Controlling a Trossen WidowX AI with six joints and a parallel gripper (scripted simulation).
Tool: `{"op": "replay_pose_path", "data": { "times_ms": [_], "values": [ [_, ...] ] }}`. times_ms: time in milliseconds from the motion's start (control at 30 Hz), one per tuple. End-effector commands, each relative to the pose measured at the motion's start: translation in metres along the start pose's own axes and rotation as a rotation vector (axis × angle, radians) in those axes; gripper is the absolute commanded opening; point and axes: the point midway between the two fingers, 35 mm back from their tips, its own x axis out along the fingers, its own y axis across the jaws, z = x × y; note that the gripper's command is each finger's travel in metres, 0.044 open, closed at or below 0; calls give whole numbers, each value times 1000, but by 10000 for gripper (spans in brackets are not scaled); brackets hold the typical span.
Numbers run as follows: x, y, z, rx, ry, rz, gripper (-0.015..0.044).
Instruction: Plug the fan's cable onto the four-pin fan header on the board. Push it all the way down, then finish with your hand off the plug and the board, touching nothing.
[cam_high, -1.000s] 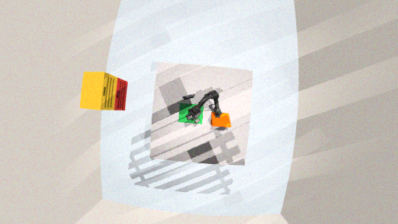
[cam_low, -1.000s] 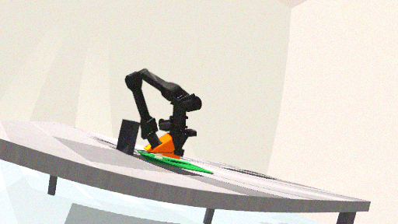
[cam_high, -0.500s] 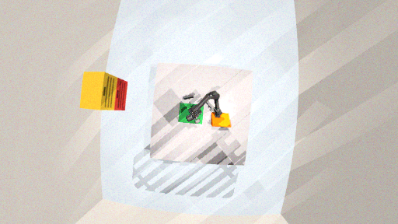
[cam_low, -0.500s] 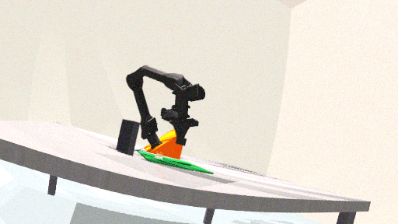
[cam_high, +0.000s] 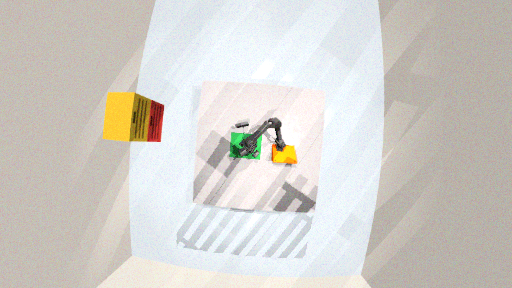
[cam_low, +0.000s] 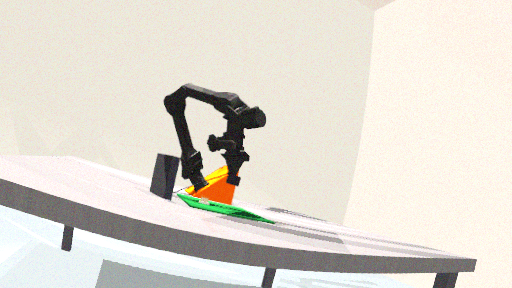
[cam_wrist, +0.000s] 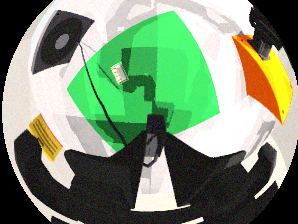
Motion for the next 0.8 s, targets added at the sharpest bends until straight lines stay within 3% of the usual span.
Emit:
{"op": "replay_pose_path", "data": {
  "times_ms": [0,767],
  "values": [
    [-2,3,-4,-136,0,-5,0],
    [-1,10,-11,-926,-41,-53,0]
  ]
}}
